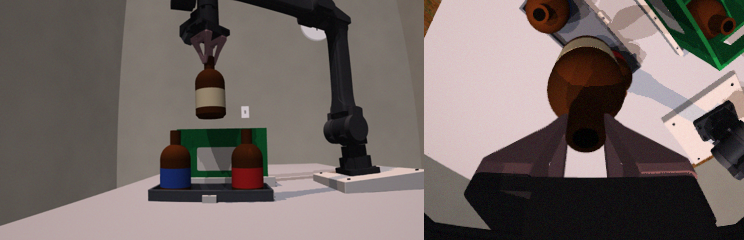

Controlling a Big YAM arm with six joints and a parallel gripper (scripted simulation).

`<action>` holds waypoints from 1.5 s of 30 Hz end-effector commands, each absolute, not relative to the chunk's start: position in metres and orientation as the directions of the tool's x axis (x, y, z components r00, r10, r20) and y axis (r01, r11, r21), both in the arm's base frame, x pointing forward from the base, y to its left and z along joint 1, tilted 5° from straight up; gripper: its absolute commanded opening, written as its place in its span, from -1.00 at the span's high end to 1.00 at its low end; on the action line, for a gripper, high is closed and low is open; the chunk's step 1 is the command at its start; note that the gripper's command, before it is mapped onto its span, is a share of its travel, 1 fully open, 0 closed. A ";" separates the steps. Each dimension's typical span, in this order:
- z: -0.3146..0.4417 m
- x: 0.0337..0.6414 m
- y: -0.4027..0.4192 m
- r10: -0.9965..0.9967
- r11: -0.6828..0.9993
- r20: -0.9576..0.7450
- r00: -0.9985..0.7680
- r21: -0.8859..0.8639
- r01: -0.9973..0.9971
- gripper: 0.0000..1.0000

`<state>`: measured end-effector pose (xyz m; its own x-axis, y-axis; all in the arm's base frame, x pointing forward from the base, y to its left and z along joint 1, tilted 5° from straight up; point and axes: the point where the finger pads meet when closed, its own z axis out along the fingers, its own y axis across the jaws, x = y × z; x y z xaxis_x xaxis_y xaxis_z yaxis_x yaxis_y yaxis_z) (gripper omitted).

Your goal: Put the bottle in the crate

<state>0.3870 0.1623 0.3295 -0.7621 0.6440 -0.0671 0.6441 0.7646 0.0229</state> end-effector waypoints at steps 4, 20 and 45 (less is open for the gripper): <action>0.346 0.382 0.153 0.646 0.764 -0.083 -0.759 0.060 0.643 1.00; 0.346 0.380 0.144 0.646 0.763 -0.085 -0.759 0.063 0.643 1.00; 0.348 0.372 0.113 0.646 0.763 -0.092 -0.758 0.073 0.642 1.00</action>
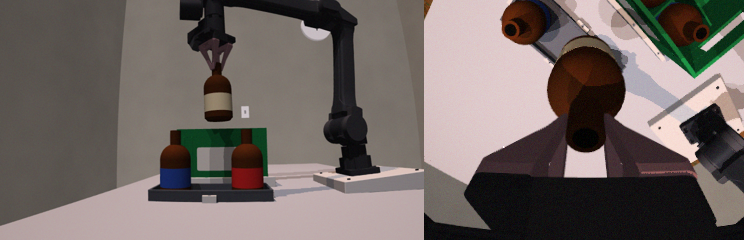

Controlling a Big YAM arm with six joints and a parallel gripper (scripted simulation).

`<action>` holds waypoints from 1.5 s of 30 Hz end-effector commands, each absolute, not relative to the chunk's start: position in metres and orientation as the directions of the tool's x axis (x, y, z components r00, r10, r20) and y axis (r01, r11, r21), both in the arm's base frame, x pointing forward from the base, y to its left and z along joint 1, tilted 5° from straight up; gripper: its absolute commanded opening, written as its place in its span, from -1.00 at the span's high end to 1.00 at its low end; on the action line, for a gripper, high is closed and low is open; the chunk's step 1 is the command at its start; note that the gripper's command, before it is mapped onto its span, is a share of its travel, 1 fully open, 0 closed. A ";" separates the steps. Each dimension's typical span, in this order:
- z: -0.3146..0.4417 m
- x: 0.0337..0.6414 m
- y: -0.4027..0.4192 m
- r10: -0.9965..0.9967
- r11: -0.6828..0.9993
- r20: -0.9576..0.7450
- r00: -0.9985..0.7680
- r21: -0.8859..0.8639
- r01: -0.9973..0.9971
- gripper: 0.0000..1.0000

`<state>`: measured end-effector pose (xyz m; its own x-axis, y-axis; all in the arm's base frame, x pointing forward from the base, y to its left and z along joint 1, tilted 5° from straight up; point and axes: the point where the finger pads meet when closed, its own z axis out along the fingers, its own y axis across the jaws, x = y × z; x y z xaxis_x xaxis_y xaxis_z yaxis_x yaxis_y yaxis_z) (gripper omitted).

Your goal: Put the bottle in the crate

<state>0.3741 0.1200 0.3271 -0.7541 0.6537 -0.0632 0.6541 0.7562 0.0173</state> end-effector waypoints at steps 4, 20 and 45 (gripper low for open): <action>0.357 0.374 0.110 0.647 0.763 -0.104 -0.756 0.091 0.640 1.00; 0.348 0.362 0.081 0.646 0.764 -0.094 -0.758 0.071 0.642 1.00; 0.347 0.345 0.029 0.645 0.764 -0.094 -0.758 0.062 0.642 1.00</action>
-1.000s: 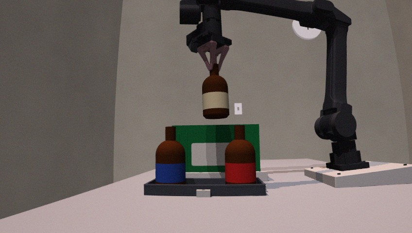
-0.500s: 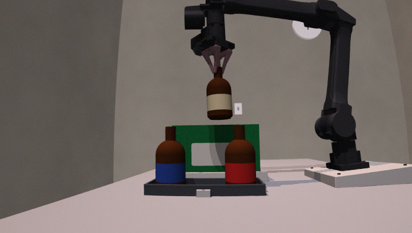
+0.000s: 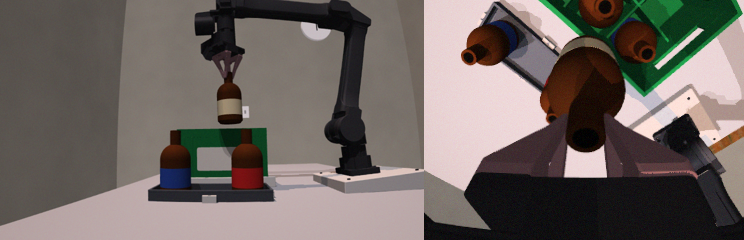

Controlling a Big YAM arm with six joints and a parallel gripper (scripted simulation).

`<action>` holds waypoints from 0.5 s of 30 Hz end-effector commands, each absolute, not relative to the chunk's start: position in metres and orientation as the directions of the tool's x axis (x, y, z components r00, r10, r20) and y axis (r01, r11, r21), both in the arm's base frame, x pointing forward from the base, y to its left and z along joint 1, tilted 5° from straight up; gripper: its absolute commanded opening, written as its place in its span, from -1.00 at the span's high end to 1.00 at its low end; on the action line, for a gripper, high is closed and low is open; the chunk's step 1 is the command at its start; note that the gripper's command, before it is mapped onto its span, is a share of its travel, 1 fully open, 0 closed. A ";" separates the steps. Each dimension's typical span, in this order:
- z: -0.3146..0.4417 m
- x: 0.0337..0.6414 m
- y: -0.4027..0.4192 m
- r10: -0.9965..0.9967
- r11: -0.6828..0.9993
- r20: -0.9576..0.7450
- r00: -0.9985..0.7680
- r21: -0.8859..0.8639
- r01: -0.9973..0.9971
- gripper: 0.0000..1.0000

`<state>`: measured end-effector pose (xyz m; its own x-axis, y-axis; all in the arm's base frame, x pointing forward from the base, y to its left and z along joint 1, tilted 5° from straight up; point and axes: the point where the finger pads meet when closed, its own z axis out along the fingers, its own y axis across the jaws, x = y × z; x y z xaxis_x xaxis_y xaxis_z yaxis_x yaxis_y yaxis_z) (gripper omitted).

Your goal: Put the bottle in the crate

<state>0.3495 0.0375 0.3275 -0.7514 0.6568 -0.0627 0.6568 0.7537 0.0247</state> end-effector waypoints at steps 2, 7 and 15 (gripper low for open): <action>0.340 0.340 0.024 0.645 0.764 -0.080 -0.760 0.048 0.643 1.00; 0.345 0.338 0.013 0.645 0.764 -0.089 -0.759 0.055 0.643 1.00; 0.344 0.334 0.000 0.645 0.764 -0.090 -0.759 0.054 0.643 1.00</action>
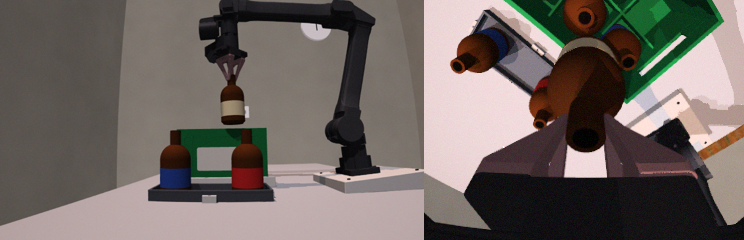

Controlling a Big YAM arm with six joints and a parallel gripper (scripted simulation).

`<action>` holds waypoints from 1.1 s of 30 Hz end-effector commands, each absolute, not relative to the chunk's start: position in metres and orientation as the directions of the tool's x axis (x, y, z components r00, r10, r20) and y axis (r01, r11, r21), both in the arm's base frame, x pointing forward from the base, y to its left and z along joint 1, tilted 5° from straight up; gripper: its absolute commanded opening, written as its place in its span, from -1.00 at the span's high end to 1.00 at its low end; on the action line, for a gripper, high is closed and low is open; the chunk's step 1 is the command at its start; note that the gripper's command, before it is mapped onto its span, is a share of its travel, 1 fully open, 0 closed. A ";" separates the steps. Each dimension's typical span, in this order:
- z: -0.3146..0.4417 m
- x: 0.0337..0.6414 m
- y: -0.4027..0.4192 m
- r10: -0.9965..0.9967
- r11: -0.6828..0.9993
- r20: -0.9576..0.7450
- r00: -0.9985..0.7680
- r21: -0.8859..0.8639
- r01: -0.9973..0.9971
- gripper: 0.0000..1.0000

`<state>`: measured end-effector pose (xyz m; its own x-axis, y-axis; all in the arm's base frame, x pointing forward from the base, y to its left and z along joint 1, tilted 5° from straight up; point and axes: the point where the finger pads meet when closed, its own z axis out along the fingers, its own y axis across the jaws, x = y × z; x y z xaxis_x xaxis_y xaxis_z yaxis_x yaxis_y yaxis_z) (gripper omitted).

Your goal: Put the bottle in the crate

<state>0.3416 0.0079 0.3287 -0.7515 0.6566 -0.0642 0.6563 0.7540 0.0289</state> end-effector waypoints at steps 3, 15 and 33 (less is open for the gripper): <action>0.339 0.330 -0.007 0.645 0.764 -0.080 -0.760 0.046 0.643 1.00; 0.338 0.324 -0.028 0.645 0.764 -0.080 -0.760 0.045 0.643 1.00; 0.341 0.316 -0.058 0.645 0.764 -0.087 -0.760 0.048 0.643 1.00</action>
